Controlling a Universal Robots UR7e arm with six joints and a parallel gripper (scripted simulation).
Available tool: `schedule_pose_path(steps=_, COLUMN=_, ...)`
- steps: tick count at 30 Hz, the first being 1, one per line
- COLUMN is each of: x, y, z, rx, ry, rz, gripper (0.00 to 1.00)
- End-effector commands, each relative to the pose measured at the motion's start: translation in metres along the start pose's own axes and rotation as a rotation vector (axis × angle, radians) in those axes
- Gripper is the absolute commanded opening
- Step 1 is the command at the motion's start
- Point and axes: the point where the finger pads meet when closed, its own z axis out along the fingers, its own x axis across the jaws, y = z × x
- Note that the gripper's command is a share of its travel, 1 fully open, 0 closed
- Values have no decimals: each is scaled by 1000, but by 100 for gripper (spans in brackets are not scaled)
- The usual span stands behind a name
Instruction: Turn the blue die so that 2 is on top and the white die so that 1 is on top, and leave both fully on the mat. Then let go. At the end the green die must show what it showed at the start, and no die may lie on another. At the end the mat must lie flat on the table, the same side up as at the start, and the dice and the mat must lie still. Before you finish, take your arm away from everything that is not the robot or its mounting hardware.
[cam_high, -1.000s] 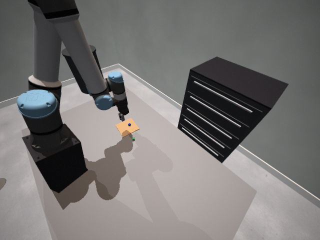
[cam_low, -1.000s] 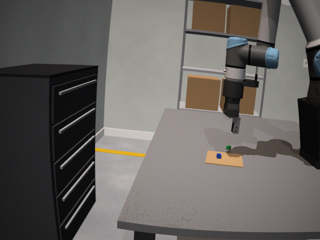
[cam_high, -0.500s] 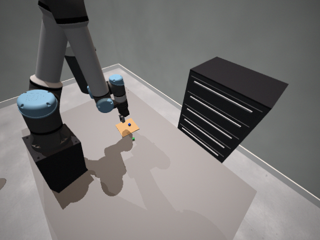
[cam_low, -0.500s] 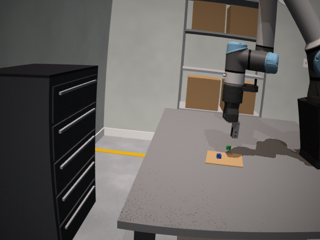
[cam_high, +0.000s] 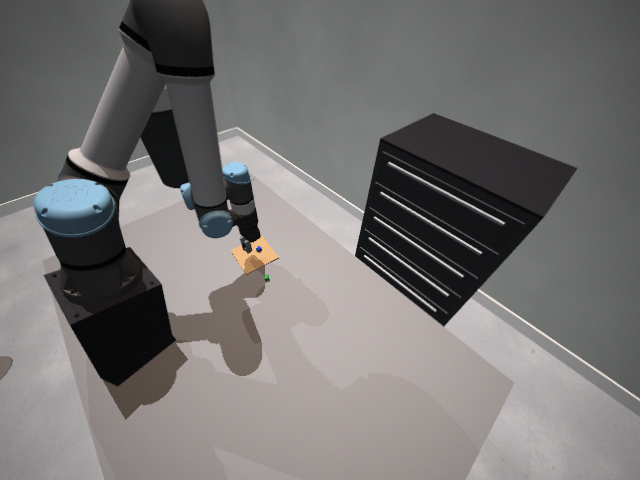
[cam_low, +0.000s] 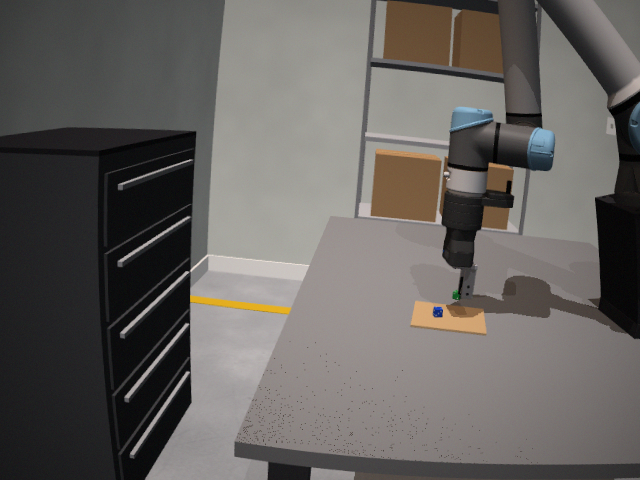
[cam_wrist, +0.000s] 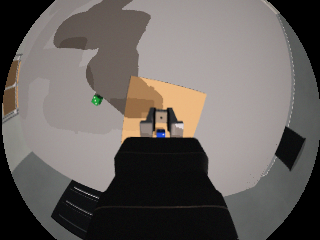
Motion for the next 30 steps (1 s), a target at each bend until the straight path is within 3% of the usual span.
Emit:
schedule_pose_path(steps=1, x=0, y=0, z=18, rx=-1, ry=0, rz=0, gripper=34)
schedule_pose_path(steps=13, x=0, y=0, z=34, rx=-1, ry=0, rz=0, gripper=34)
schedule_pose_path(steps=30, x=0, y=0, z=35, rx=-1, ry=0, rz=0, gripper=34)
